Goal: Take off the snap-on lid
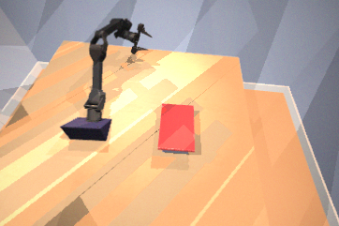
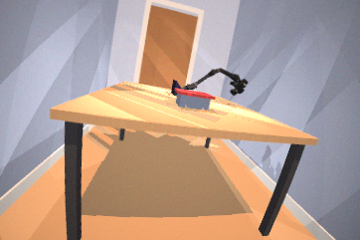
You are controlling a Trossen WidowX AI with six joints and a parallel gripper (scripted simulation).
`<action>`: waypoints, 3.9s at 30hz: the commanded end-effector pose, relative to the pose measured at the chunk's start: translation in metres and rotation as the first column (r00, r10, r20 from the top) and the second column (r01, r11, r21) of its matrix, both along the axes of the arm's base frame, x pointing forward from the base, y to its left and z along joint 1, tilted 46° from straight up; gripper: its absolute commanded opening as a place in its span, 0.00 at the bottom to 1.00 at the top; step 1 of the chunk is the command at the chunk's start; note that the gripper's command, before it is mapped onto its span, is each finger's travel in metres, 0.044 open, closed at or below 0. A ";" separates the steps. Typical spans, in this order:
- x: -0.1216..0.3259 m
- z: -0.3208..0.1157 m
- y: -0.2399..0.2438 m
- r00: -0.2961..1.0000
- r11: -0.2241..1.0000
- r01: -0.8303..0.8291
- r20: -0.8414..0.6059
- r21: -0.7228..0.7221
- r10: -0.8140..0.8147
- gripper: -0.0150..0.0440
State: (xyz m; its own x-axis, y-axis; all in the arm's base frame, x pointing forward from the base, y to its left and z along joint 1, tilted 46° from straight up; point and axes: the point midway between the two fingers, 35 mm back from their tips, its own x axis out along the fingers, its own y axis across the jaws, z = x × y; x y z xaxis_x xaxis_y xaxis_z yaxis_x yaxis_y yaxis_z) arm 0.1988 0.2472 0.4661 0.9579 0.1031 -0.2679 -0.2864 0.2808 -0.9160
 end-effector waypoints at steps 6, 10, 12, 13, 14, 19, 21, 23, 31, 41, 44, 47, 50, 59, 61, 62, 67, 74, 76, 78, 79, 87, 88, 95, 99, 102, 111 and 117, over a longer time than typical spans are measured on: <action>0.001 0.017 -0.019 1.000 1.000 0.000 0.001 0.000 0.000 0.67; 0.008 0.010 -0.018 1.000 1.000 0.014 -0.024 0.022 -0.014 0.65; 0.028 -0.009 -0.018 0.994 0.994 0.062 -0.093 0.087 -0.054 0.65; 0.039 -0.020 -0.019 0.988 0.988 0.093 -0.131 0.124 -0.076 0.65; 0.050 -0.030 -0.021 0.980 0.979 0.126 -0.171 0.161 -0.098 0.65; 0.094 -0.076 -0.039 0.923 0.907 0.291 -0.339 0.306 -0.182 0.65; 0.107 -0.091 -0.047 0.896 0.871 0.350 -0.394 0.345 -0.204 0.65; 0.124 -0.114 -0.061 0.847 0.802 0.444 -0.478 0.399 -0.231 0.65; 0.166 -0.188 -0.122 0.642 0.462 0.736 -0.726 0.495 -0.246 0.65; 0.185 -0.270 -0.216 0.379 -0.165 0.909 -0.924 0.382 -0.051 0.65; 0.179 -0.296 -0.248 0.316 -0.389 0.882 -0.946 0.265 0.074 0.65; 0.169 -0.318 -0.280 0.287 -0.581 0.806 -0.934 0.115 0.214 0.65; 0.161 -0.328 -0.295 0.288 -0.664 0.748 -0.912 0.024 0.291 0.65; 0.111 -0.359 -0.359 0.439 -0.803 0.394 -0.675 -0.448 0.593 0.65; 0.102 -0.361 -0.366 0.475 -0.787 0.348 -0.627 -0.510 0.617 0.65; 0.097 -0.363 -0.371 0.498 -0.773 0.322 -0.596 -0.547 0.630 0.65; 0.093 -0.363 -0.374 0.518 -0.759 0.301 -0.570 -0.577 0.638 0.65; 0.093 -0.365 -0.373 0.517 -0.759 0.301 -0.570 -0.577 0.638 0.65; 0.094 -0.375 -0.364 0.516 -0.760 0.301 -0.571 -0.576 0.638 0.65; 0.093 -0.390 -0.348 0.516 -0.760 0.301 -0.572 -0.576 0.638 0.65; 0.093 -0.397 -0.341 0.517 -0.759 0.301 -0.571 -0.577 0.638 0.65; 0.093 -0.408 -0.328 0.517 -0.759 0.302 -0.569 -0.577 0.639 0.65; 0.094 -0.409 -0.328 0.517 -0.759 0.302 -0.570 -0.577 0.639 0.65; 0.103 -0.415 -0.323 0.513 -0.761 0.302 -0.574 -0.575 0.638 0.65; 0.108 -0.418 -0.320 0.512 -0.761 0.302 -0.576 -0.573 0.637 0.65; 0.111 -0.420 -0.318 0.512 -0.762 0.302 -0.577 -0.573 0.637 0.65; 0.123 -0.427 -0.311 0.512 -0.762 0.302 -0.576 -0.573 0.637 0.65; 0.130 -0.431 -0.305 0.514 -0.761 0.303 -0.574 -0.574 0.637 0.65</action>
State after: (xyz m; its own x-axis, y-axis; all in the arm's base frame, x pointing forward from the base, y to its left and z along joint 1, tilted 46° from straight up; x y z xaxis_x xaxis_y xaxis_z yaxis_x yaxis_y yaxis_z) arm 0.3256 -0.0603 0.0389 0.7390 0.5015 -0.4499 0.6721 -0.5038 0.5426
